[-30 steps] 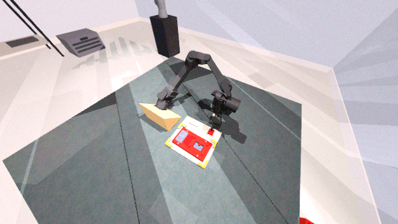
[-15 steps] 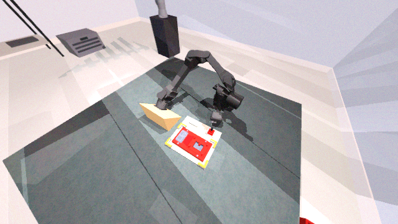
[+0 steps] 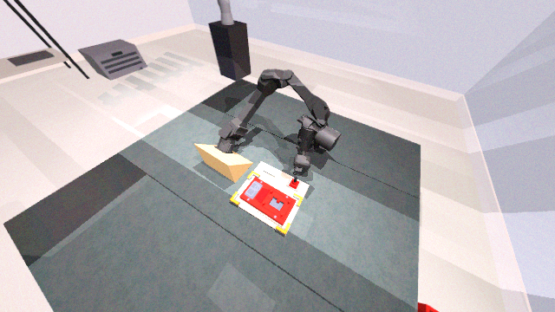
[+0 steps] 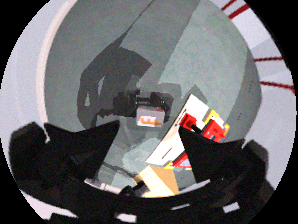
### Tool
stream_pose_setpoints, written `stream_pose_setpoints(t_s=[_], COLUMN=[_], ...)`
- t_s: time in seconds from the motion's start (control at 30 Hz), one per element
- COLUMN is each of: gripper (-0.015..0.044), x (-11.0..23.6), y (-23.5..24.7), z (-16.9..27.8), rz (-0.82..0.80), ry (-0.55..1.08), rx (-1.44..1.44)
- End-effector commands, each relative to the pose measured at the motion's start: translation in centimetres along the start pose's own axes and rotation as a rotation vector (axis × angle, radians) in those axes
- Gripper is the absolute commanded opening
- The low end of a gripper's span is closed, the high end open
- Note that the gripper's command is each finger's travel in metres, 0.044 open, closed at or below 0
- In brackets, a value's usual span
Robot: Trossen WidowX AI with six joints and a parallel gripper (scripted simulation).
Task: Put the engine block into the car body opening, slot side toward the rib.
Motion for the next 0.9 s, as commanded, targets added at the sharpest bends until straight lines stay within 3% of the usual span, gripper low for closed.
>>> stream_pose_setpoints(t_s=[0.0,0.87], gripper=[0.044,0.044], x=[0.5,-4.0], y=[0.0,0.0], z=[0.0,0.0], rz=[0.007,0.007], ry=[0.002,0.001], rx=[0.005,0.005])
Point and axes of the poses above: the point midway between the two fingers, 35 mm back from their tips, its own x axis back along the fingers, its own y axis across the jaws, z = x × y, the point moved 3 cm from there along x, back along the fingers, and after that the axes turned 2 degrees about -x, right-handed, at the moved point
